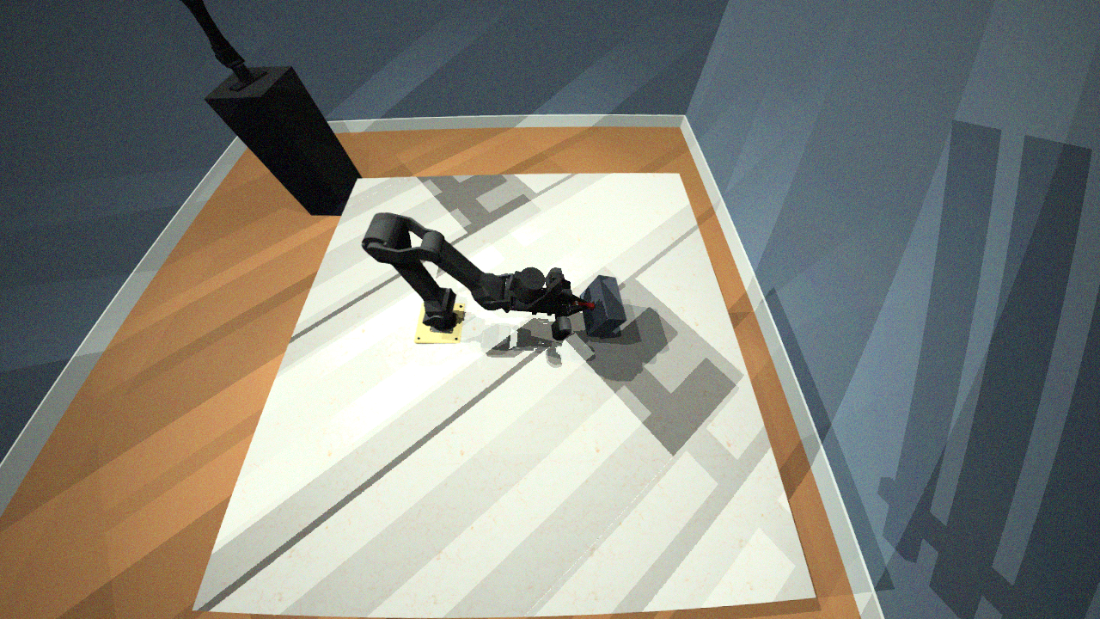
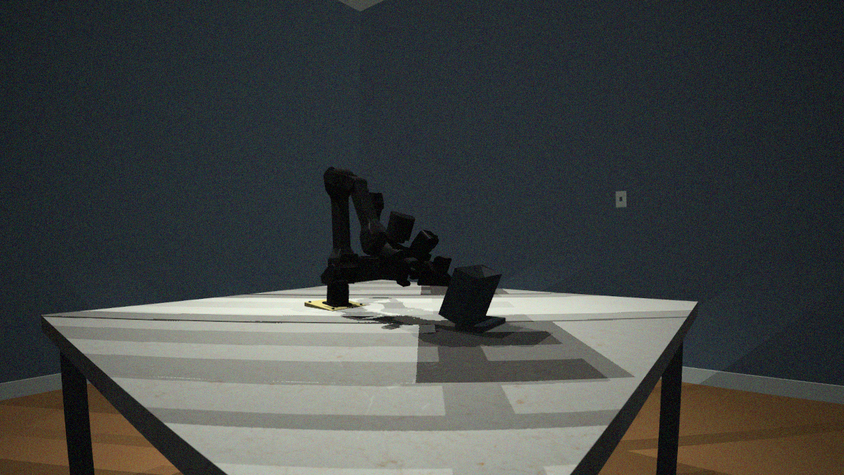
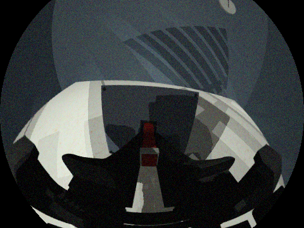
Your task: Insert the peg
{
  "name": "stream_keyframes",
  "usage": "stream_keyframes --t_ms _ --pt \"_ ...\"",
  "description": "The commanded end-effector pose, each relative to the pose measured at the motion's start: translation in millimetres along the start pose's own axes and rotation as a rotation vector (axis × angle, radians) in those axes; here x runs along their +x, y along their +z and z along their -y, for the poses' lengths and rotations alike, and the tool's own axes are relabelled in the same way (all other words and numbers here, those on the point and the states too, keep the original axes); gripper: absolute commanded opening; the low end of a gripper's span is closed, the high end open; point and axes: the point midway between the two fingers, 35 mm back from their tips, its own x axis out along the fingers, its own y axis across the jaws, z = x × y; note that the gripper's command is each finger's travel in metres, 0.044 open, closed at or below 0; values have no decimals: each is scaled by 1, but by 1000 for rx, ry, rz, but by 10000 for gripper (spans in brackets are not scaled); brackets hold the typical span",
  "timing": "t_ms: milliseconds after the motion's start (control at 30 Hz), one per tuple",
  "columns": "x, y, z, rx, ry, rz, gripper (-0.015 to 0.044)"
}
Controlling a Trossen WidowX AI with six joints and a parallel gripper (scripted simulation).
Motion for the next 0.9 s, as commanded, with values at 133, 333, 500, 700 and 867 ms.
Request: stream_keyframes --t_ms 133,333,500,700,867 --pt "3 -2 0 5 -3 -5 0" --pt "2 0 0 0 0 0 0" --pt "2 0 0 0 0 0 0" --pt "2 0 0 0 0 0 157" --pt "2 0 0 0 0 0 289"
